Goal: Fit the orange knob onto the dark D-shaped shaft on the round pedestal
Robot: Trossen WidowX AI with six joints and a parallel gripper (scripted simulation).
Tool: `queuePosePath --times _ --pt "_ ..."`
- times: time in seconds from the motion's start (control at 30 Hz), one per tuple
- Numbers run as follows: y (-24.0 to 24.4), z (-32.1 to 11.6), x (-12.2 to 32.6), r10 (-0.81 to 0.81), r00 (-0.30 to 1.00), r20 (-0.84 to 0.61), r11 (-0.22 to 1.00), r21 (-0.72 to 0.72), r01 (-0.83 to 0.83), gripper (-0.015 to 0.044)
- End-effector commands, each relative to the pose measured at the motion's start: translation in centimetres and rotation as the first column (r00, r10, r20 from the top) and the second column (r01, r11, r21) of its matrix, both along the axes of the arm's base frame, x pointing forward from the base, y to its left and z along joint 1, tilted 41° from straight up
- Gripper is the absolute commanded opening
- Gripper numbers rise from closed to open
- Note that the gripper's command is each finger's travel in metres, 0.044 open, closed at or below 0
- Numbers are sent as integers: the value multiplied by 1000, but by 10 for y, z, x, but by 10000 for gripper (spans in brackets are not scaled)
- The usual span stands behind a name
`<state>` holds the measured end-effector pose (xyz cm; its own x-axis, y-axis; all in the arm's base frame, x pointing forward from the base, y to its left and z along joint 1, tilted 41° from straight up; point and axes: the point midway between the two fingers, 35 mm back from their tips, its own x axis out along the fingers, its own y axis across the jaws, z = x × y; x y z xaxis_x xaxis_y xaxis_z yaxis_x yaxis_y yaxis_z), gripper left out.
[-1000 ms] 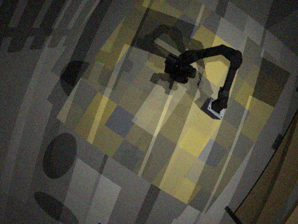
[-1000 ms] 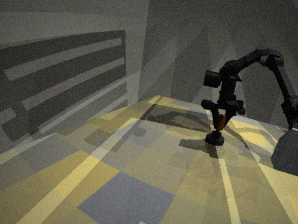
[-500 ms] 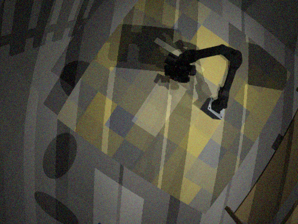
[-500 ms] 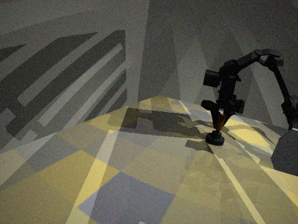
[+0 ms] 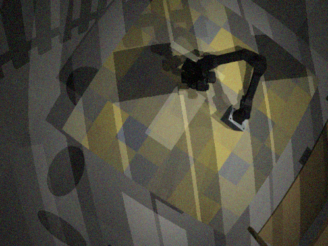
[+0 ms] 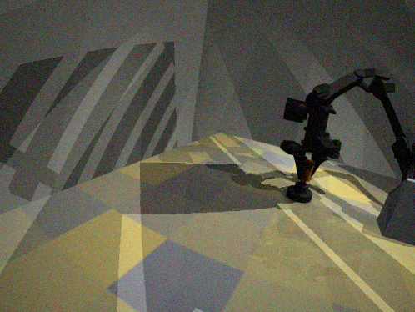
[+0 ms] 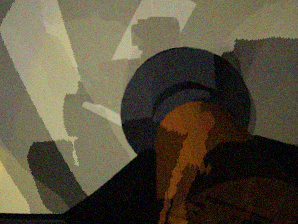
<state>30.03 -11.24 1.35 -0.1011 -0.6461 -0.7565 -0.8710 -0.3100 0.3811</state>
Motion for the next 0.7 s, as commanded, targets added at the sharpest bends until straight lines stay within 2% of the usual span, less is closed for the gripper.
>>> queuePosePath --times 0.0,0.17,0.33,0.67 --pt "1 3 1 3 1000 2 1000 -5 -3 0" --pt "2 4 2 22 1000 -15 1000 -3 -22 0" --pt "1 4 3 153 980 -125 988 24 -151 0" --pt "0 1 1 161 978 -132 987 26 -159 0"
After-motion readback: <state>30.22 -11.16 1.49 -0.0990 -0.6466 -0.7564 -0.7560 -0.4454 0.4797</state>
